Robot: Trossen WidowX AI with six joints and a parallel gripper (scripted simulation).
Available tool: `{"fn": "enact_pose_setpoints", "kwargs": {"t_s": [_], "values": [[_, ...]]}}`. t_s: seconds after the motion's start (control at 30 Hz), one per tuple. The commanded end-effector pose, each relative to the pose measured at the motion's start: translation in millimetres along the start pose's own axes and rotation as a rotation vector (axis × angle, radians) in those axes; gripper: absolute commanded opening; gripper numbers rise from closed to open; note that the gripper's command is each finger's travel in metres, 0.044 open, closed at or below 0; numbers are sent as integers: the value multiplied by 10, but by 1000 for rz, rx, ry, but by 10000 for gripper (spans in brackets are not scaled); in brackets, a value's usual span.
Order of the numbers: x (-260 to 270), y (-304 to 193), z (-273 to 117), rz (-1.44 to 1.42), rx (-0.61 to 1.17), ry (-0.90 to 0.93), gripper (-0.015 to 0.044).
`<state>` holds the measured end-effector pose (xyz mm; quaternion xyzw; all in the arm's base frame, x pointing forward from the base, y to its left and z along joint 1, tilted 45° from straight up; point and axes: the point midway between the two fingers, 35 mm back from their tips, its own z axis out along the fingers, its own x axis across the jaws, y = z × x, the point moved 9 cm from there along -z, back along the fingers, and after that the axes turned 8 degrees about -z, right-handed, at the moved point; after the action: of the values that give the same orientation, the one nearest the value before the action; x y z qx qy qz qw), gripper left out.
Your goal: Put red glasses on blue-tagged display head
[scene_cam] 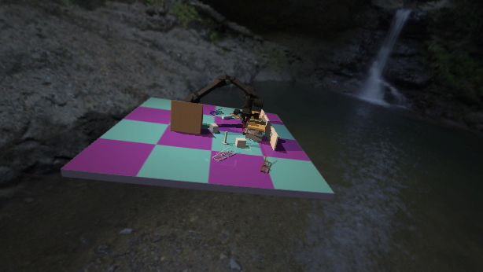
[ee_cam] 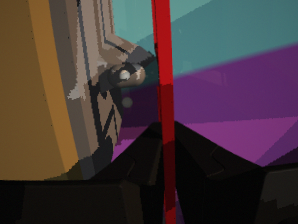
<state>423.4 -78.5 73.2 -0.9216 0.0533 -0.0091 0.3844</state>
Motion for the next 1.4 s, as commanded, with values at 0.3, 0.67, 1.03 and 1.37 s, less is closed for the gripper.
{"fn": "enact_pose_setpoints", "kwargs": {"t_s": [0.3,0.67,1.03,1.37], "values": [[18,15,44,8,7,-9,0],[14,16,54,8,7,-9,0],[0,16,73,8,7,-9,0],[-4,18,77,8,7,-9,0]]}}
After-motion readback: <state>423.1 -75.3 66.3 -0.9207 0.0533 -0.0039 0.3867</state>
